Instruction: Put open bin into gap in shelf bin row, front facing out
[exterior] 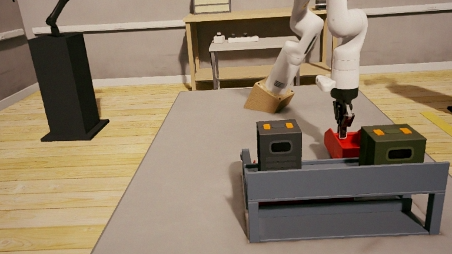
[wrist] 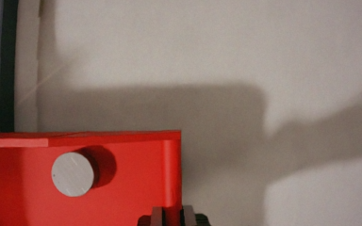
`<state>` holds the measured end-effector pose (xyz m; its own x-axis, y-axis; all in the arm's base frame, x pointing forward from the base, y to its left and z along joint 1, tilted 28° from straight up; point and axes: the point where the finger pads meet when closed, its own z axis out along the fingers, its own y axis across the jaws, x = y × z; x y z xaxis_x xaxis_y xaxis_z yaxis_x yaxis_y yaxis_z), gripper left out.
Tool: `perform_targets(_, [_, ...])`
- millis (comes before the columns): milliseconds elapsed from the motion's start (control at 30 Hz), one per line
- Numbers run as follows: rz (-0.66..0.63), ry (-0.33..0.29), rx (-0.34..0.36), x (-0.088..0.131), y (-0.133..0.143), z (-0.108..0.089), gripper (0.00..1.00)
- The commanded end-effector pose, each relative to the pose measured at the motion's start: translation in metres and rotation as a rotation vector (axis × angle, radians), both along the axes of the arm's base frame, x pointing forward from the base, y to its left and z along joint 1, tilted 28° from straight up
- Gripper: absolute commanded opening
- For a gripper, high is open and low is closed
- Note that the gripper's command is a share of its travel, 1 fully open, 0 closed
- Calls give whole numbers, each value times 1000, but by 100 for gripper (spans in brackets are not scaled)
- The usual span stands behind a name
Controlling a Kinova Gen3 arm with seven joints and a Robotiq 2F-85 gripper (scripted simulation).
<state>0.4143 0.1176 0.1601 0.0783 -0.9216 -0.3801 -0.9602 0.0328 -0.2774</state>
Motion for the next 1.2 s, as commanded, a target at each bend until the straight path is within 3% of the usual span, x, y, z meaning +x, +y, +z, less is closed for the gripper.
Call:
perform_targets(0, [-2, -3, -1, 6, -1, 2, 10])
perform_targets(1167, [-2, -3, -1, 24, -1, 7, 10])
